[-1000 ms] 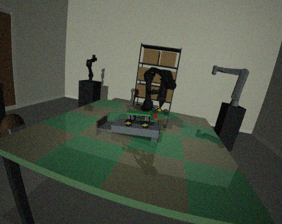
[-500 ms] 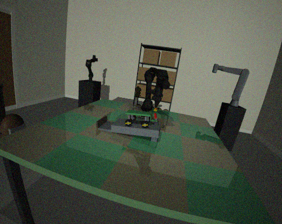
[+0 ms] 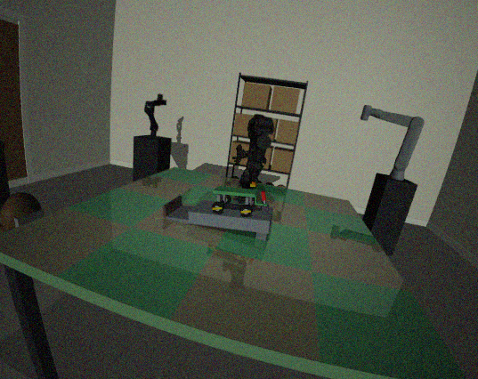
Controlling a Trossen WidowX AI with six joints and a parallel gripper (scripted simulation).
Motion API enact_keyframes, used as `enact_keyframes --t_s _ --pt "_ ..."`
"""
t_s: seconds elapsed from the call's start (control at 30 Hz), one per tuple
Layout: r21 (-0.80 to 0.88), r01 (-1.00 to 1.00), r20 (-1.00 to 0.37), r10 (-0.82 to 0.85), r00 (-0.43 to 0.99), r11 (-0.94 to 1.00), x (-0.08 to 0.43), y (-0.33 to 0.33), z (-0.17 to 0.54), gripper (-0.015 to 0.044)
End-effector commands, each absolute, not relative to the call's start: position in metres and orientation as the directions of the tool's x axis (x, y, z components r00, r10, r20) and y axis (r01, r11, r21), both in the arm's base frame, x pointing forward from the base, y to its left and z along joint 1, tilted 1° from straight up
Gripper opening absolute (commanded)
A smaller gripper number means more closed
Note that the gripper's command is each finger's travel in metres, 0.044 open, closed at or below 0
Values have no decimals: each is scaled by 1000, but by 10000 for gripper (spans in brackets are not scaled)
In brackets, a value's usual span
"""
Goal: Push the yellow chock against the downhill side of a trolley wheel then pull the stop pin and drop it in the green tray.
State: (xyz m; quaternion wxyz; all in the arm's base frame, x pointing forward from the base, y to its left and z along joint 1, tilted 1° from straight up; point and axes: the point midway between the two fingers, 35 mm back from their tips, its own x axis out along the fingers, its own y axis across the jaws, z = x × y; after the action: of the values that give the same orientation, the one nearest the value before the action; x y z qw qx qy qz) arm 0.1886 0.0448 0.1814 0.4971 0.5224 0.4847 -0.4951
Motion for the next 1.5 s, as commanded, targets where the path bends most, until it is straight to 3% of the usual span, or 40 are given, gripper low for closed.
enact_keyframes --t_s 0.0,1.47 --pt "38 999 -999 18 39 -32 191 33 180 0" --pt "41 999 -999 2 41 -31 219 -120 169 0"
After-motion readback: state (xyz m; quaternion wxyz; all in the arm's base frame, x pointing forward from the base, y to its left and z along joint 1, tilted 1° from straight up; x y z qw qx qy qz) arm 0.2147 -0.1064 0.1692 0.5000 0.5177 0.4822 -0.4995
